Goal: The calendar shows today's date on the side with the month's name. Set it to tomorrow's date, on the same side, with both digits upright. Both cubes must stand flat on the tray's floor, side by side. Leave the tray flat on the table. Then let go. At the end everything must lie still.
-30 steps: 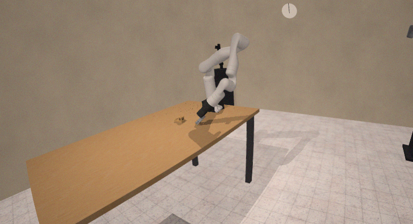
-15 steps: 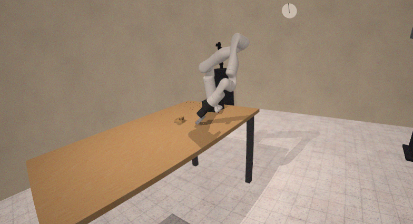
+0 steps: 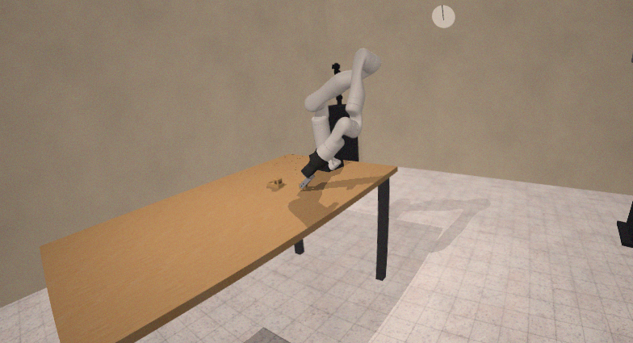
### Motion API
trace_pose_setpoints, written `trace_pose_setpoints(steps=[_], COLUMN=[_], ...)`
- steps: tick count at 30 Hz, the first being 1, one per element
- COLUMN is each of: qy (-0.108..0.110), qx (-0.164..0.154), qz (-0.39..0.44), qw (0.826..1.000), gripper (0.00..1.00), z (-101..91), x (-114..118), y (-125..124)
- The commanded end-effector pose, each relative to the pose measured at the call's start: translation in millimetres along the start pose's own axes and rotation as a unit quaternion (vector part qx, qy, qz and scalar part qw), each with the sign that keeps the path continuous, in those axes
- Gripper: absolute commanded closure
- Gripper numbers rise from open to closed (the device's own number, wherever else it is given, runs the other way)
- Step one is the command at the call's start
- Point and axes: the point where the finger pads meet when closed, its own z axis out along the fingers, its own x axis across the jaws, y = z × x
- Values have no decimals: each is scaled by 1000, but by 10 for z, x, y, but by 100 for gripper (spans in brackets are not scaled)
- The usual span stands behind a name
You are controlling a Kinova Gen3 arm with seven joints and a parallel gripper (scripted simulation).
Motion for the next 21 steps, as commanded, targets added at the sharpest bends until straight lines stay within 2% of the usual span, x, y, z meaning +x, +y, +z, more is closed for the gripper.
trace_pose_setpoints(steps=[1,13,21], qy=[0,-1,3], qx=[1,2,3], qz=[0,0,-1], qw=[1000,1000,1000], gripper=[40,40,40], z=[-91,-383,-416], x=[-3,-8,15], y=[78,372,392])
